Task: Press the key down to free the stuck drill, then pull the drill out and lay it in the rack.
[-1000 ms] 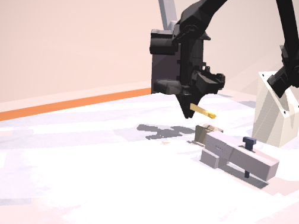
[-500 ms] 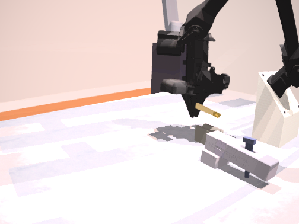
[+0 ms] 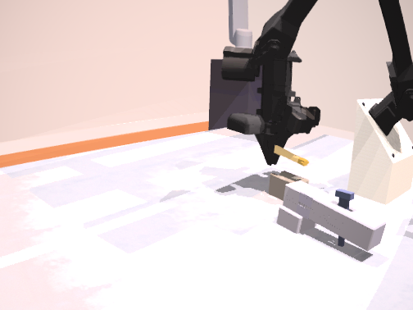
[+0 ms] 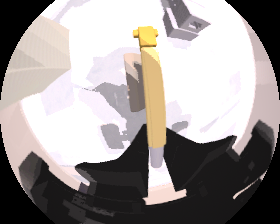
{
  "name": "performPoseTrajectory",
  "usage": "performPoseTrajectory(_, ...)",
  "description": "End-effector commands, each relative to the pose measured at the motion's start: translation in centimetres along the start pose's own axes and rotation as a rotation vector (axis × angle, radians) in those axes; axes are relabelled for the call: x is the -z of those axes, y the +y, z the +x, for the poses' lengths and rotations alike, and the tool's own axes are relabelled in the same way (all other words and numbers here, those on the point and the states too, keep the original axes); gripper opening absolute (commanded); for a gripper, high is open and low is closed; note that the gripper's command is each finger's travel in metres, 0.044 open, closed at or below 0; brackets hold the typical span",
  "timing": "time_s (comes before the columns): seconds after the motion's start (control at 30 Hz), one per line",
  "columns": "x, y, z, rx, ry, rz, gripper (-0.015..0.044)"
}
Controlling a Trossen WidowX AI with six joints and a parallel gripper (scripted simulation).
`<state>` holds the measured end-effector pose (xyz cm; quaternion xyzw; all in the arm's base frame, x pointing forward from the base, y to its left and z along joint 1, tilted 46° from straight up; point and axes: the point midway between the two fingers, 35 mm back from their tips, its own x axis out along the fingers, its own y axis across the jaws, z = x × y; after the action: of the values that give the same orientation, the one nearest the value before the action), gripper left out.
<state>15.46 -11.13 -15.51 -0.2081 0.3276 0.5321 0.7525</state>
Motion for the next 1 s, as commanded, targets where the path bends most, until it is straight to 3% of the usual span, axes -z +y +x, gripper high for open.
performPoseTrajectory(0.0, -0.1, 0.1, 0.9, -0.001, -0.006, 0.007, 0.0)
performPoseTrajectory(0.93, -0.2, 0.2, 4.1, -0.001, -0.008, 0.007, 0.0)
performPoseTrajectory(0.97, -0.1, 0.1, 3.7, -0.003, -0.004, 0.001, 0.0026)
